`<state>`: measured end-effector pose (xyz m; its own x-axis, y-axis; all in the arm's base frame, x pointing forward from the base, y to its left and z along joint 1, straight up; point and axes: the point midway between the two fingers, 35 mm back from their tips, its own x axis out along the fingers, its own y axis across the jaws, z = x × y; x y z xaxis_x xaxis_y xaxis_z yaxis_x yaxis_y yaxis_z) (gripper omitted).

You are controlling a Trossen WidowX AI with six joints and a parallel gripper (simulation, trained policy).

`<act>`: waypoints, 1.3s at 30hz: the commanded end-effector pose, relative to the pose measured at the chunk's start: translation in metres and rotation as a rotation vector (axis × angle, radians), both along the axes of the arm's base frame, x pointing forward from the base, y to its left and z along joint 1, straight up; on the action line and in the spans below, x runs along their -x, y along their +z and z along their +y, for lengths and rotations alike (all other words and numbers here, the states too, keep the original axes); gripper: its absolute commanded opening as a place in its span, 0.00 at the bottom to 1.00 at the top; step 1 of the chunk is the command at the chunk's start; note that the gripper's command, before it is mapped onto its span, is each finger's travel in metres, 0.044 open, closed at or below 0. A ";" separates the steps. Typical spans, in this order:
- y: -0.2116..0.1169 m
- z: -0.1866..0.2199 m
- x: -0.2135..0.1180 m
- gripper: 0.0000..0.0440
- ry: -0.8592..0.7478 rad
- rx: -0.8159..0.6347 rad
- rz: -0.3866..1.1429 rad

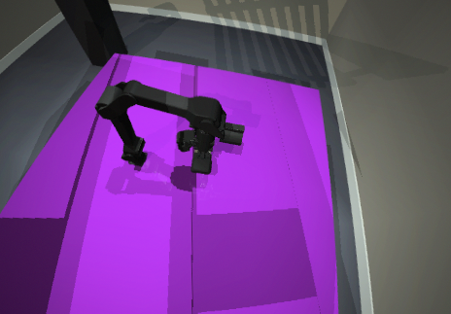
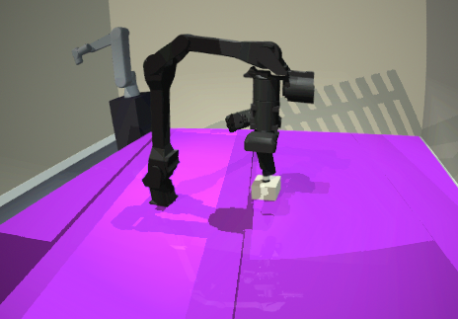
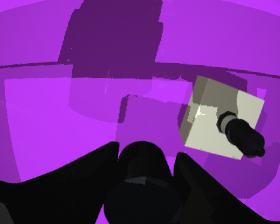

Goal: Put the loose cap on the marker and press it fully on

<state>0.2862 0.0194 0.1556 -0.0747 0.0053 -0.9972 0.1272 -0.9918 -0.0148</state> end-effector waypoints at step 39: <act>-0.016 0.069 0.029 0.00 0.206 -0.008 0.056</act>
